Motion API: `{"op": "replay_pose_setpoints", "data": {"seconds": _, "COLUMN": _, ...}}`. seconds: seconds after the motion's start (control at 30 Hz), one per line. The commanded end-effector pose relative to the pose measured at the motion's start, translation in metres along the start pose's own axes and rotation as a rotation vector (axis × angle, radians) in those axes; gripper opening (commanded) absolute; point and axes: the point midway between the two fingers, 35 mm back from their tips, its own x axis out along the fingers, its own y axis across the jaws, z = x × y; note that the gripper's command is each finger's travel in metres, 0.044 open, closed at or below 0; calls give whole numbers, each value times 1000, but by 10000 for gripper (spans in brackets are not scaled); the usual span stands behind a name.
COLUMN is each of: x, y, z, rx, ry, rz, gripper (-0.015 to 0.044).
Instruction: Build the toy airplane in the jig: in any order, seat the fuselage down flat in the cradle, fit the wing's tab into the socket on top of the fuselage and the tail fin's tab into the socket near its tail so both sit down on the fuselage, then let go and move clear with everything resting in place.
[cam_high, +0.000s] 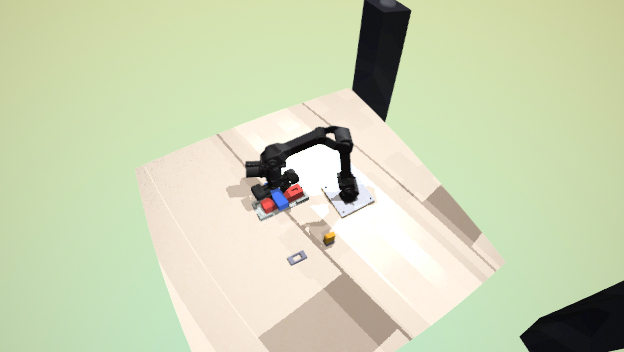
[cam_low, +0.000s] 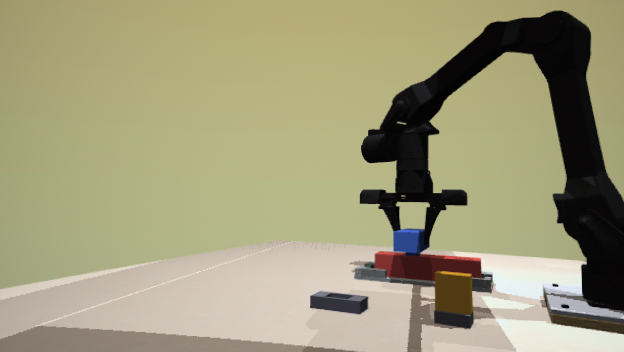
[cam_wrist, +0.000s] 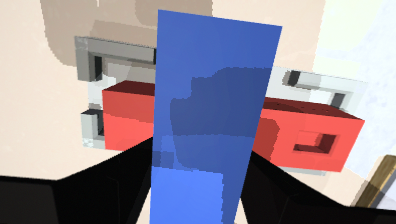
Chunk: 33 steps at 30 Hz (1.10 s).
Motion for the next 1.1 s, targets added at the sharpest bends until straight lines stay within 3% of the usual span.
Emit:
{"op": "replay_pose_setpoints", "data": {"seconds": 0.0, "x": 0, "y": 0, "z": 0, "rx": 0, "ry": 0, "rz": 0, "gripper": 181}}
{"op": "replay_pose_setpoints", "data": {"seconds": 0.1, "x": 0, "y": 0, "z": 0, "rx": 0, "ry": 0, "rz": 0, "gripper": 161}}
{"op": "replay_pose_setpoints", "data": {"seconds": 0.27, "x": 0, "y": 0, "z": 0, "rx": 0, "ry": 0, "rz": 0, "gripper": 30}}
{"op": "replay_pose_setpoints", "data": {"seconds": 0.77, "x": 0, "y": 0, "z": 0, "rx": 0, "ry": 0, "rz": 0, "gripper": 424}}
{"op": "replay_pose_setpoints", "data": {"seconds": 1.07, "x": -2, "y": 0, "z": 0, "rx": 0, "ry": 0, "rz": 0, "gripper": 440}}
